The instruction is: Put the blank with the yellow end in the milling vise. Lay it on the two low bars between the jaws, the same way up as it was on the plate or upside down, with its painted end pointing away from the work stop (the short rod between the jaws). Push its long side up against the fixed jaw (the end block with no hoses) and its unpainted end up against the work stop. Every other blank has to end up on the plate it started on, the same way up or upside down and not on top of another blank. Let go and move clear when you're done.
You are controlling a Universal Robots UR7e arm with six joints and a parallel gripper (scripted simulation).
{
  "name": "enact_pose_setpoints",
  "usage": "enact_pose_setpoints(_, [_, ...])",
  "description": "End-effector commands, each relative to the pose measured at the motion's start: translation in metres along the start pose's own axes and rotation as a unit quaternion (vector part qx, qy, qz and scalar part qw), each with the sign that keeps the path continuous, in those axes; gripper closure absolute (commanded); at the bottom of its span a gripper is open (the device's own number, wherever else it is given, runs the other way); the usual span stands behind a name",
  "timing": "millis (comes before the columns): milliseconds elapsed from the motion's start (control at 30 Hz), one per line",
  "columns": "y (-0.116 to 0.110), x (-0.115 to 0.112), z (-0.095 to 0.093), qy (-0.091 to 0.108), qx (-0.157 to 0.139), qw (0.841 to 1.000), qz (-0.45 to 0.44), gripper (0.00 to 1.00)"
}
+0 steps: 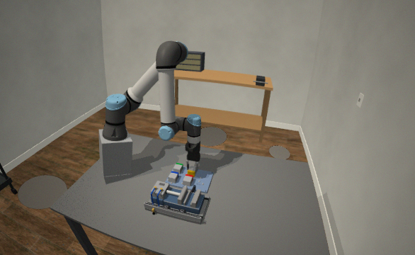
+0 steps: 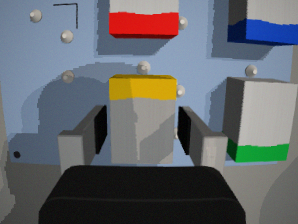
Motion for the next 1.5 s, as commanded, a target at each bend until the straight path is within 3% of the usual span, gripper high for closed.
enact_pose_setpoints(0, [0.0001, -0.0005, 0.0038, 0.001, 0.000, 1.000, 0.000, 0.00])
enact_pose_setpoints(1467, [0.0000, -0.0005, 0.0083, 0.001, 0.000, 1.000, 0.000, 0.00])
Point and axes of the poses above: the point where the finger pads meet when closed, its own z axis back along the fingers, its own x axis across the jaws, y = z × x, the point moved 4 cm from there along z, back along the fingers, and after that the axes turned 15 degrees about z, right-handed, at the moved point
